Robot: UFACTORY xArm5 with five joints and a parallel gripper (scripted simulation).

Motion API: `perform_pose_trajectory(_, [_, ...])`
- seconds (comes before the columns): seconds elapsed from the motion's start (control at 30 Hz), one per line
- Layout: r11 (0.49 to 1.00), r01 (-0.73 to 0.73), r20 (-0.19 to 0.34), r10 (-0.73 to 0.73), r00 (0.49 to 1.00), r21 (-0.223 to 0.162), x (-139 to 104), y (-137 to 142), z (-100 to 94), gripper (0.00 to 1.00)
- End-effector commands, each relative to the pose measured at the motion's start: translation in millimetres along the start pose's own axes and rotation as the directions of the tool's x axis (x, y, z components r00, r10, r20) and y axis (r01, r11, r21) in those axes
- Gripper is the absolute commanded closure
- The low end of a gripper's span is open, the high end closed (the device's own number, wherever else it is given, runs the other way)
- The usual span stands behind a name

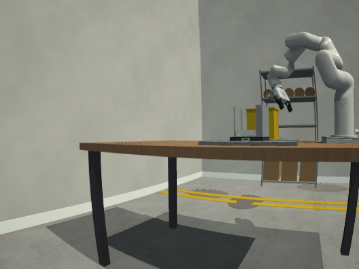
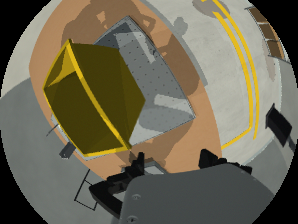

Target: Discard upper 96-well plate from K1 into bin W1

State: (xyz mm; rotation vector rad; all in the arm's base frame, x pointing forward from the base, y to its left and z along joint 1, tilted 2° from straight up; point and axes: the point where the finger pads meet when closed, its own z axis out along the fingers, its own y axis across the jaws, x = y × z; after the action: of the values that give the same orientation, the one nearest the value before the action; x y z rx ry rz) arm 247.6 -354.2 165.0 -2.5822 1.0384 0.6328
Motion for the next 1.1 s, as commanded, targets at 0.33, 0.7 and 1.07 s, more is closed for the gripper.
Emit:
perform_pose_trajectory(0.33, [0.99,0.111,-0.077,-0.118,0.99,-0.09,-0.6,-65.5,-10.1,0.0])
perform_pose_trajectory(0.7, [0.975,0.168,-0.11,-0.184,0.977,-0.145,-7.7,-111.2,-15.2,0.0])
perform_pose_trajectory(1.07, [0.956,0.224,-0.142,-0.253,0.957,-0.191,-17.4,-151.8,-16.4,0.0])
